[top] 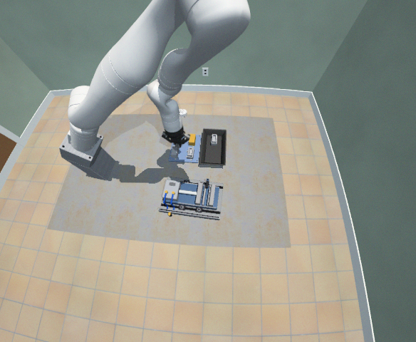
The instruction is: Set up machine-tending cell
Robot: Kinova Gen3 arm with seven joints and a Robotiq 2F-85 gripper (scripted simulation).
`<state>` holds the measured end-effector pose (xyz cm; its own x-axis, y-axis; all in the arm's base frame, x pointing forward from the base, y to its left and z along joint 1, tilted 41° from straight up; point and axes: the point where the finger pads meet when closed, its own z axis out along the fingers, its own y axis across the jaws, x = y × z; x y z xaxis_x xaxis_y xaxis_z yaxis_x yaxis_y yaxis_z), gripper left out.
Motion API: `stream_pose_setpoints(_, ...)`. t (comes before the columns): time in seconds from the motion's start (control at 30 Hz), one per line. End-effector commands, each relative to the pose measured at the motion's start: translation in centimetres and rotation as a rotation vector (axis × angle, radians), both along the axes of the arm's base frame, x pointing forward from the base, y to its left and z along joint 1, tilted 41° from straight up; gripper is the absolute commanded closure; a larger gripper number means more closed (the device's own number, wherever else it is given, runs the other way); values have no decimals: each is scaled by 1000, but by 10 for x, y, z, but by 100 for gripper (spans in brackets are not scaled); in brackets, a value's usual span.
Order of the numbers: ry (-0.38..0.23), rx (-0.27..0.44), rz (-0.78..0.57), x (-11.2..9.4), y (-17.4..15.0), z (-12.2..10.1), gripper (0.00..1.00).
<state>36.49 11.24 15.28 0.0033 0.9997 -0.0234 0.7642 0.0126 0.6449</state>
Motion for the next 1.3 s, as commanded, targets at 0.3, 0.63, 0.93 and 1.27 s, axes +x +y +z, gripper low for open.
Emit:
stream_pose_setpoints(0.3,10,-4,-3,10,-2,-17,100)
stream_pose_setpoints(0.63,10,-4,-3,24,-3,-34,100)
stream_pose_setpoints(0.93,10,-4,-3,31,-3,-42,100)
stream_pose_setpoints(1.27,10,-4,-3,34,-3,-46,100)
